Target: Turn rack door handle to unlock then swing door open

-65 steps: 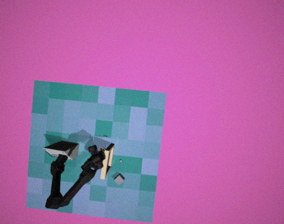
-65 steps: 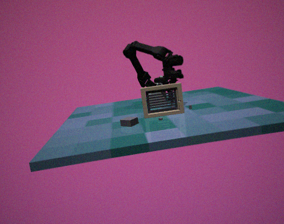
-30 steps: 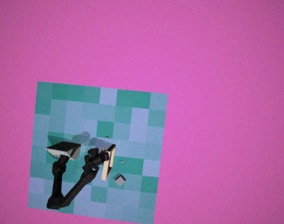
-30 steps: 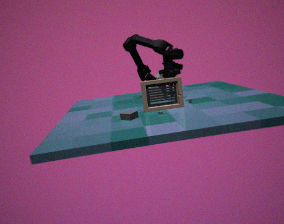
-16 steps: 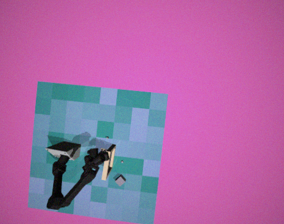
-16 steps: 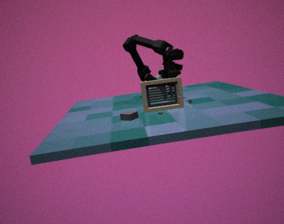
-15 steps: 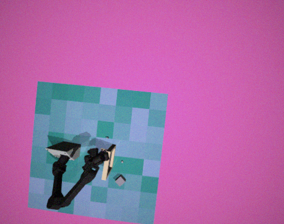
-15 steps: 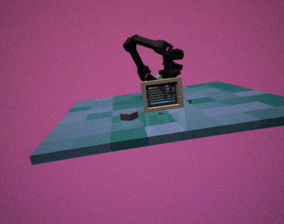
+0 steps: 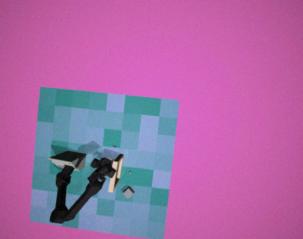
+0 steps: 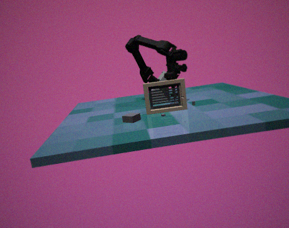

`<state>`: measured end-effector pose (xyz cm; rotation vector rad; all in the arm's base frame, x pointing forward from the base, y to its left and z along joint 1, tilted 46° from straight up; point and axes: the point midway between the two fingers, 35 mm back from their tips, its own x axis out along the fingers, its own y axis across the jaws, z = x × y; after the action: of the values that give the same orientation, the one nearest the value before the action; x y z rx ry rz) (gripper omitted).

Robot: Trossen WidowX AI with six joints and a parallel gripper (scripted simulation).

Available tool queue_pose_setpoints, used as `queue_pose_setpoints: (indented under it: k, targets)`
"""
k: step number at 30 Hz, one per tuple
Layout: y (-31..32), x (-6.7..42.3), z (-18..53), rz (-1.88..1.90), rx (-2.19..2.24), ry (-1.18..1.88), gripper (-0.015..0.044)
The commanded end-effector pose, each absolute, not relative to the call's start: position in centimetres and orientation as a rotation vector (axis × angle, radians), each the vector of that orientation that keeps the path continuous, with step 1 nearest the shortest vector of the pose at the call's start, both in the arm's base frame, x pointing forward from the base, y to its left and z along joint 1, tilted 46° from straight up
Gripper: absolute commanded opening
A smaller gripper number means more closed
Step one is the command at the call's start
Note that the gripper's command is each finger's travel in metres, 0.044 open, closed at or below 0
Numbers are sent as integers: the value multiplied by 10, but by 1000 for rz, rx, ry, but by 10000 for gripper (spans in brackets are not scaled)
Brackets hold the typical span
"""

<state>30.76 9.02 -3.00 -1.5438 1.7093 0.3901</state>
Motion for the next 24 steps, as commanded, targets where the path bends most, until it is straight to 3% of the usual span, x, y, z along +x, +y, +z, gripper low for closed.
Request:
queue_pose_setpoints:
  k: [1,24]
  targets:
    - [87,310,-30,233,-1422,1695,295]
    - [87,310,-29,-650,-549,1406,295]
